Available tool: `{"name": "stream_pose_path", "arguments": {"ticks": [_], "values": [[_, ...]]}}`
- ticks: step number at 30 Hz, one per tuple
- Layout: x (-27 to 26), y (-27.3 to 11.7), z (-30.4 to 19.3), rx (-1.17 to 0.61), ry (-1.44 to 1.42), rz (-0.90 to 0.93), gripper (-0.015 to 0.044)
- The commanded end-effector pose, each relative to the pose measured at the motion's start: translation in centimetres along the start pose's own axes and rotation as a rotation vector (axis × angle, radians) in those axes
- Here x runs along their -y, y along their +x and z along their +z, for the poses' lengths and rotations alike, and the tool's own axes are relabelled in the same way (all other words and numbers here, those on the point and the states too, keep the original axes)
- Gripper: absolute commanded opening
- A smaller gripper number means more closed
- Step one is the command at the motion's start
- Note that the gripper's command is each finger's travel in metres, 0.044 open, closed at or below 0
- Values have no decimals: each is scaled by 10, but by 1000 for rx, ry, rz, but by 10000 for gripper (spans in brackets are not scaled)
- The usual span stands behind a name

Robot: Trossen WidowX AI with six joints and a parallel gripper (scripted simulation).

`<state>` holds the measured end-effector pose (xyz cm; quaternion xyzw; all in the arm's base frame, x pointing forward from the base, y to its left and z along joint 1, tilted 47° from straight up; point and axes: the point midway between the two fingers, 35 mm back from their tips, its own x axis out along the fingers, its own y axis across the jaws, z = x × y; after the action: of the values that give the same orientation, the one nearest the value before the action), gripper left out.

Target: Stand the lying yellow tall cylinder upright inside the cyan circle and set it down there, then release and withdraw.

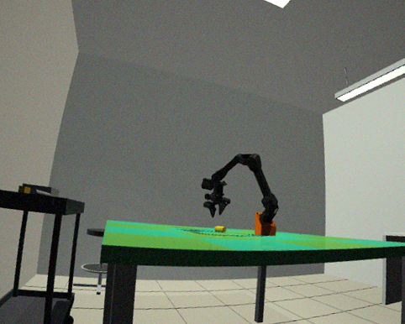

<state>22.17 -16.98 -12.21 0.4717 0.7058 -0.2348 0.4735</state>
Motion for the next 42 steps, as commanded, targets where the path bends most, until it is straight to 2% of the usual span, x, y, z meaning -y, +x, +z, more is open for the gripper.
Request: {"name": "stream_pose_path", "arguments": {"ticks": [1,11,19,26,34,42], "values": [[10,-40,-9,-253,67,265,309],[10,-37,-10,-252,67,265,309],[-19,56,-33,-254,66,268,309],[-20,63,-37,-255,65,268,309],[-20,63,-37,-255,65,268,105],[-18,54,-32,-254,66,268,105]]}}
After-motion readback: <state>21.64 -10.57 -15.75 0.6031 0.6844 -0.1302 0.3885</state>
